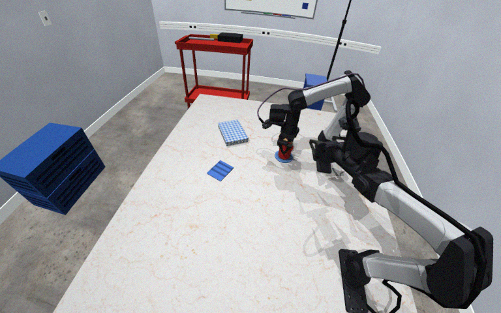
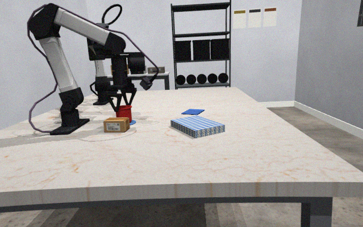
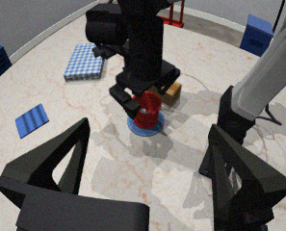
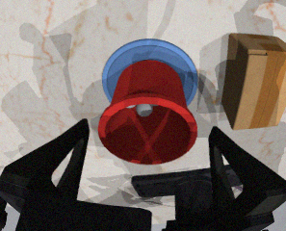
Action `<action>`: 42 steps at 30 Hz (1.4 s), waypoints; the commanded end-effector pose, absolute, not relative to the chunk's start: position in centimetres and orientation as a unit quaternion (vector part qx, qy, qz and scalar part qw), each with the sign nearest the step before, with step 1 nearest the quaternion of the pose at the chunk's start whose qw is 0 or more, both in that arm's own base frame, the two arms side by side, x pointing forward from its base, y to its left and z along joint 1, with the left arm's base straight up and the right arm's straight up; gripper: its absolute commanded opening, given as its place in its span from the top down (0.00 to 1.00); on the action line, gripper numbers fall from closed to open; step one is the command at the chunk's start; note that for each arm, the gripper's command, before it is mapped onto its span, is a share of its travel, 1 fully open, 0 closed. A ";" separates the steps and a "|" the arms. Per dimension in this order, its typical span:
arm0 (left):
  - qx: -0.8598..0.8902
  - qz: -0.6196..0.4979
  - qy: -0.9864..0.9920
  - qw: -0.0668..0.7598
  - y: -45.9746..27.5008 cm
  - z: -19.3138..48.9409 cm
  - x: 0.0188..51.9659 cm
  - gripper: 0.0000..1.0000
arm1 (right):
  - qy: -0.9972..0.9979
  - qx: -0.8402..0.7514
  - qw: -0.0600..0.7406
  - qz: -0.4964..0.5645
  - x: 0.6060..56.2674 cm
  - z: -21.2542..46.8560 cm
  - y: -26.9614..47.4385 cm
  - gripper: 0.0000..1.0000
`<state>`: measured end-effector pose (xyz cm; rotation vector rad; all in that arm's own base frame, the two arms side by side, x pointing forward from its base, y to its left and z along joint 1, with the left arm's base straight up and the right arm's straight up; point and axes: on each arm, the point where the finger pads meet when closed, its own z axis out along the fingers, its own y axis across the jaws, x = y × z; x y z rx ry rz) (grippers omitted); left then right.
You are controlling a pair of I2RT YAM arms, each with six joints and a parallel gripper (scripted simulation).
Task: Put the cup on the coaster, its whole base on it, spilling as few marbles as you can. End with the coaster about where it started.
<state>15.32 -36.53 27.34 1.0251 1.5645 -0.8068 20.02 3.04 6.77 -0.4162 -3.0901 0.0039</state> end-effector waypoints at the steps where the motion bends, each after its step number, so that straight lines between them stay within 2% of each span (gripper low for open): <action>1: 0.423 -0.347 0.643 0.536 -36.2 28.8 15.2 0.00 | -0.991 -0.134 -0.005 0.000 20.5 9.5 3.1 0.00; 8: 0.423 -0.347 0.643 0.536 -36.2 28.8 15.2 0.00 | -0.991 -0.135 0.001 0.006 20.4 13.8 3.0 0.00; 14: 0.423 -0.347 0.643 0.536 -36.2 28.8 15.2 0.00 | -0.989 -0.141 -0.044 0.025 21.1 14.4 2.7 0.00; 22: 0.423 -0.347 0.643 0.536 -36.2 28.8 15.2 0.00 | -0.969 -0.139 -0.190 0.069 21.3 13.2 2.8 0.00; 29: 0.423 -0.347 0.643 0.536 -36.2 28.8 15.2 0.00 | -0.944 -0.125 -0.300 0.063 19.9 11.6 3.5 0.00; 37: 0.423 -0.347 0.643 0.536 -36.2 28.8 15.2 0.00 | -0.927 -0.134 -0.347 0.055 19.1 10.3 3.1 0.00; 42: 0.423 -0.347 0.643 0.536 -36.2 28.8 15.2 0.00 | -0.929 -0.123 -0.345 0.053 18.5 9.5 3.1 0.00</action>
